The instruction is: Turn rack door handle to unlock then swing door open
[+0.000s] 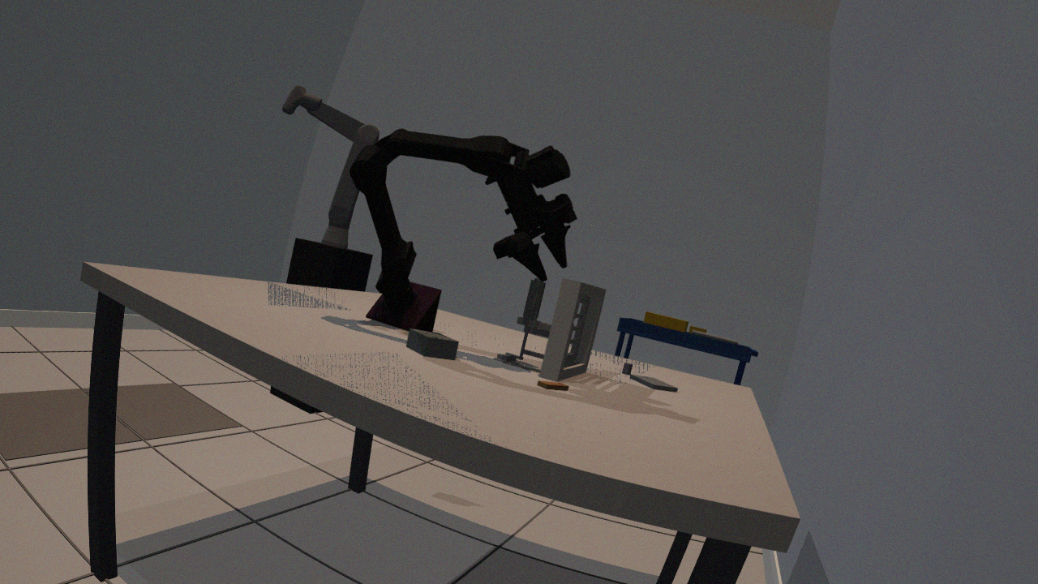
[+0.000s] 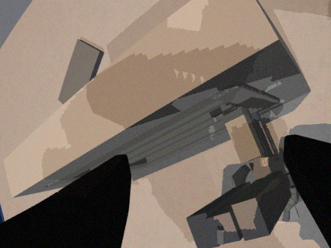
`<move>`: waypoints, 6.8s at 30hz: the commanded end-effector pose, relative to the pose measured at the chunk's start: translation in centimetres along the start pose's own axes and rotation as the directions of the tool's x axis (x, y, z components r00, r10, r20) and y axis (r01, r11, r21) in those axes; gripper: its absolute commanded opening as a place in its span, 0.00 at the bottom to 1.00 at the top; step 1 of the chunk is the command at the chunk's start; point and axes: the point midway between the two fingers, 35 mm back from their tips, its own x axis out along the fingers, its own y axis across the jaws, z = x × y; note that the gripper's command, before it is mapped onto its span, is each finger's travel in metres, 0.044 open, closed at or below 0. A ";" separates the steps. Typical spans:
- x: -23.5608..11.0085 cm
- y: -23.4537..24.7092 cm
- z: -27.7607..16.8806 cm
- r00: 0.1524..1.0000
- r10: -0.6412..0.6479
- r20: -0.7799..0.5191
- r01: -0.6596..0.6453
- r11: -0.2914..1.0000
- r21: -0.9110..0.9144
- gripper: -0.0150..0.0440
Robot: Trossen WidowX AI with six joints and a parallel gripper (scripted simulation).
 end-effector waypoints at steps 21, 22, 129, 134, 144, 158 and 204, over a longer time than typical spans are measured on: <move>-1.0 2.2 -2.6 0.870 -0.456 -0.184 0.362 0.848 -0.388 0.76; -1.1 2.2 -2.6 0.869 -0.460 -0.184 0.364 0.845 -0.391 0.76; 4.7 -1.2 -4.4 0.790 -0.511 -0.339 0.521 0.268 0.811 0.30; 4.7 -1.2 -4.4 0.790 -0.511 -0.339 0.426 0.061 0.903 0.30; 4.7 -1.2 -4.4 0.790 -0.511 -0.339 0.369 -0.044 0.928 0.30; 4.7 -1.2 -4.4 0.790 -0.511 -0.339 0.369 -0.044 0.928 0.34; 4.7 -1.2 -4.3 0.791 -0.510 -0.339 0.433 0.857 -0.279 0.76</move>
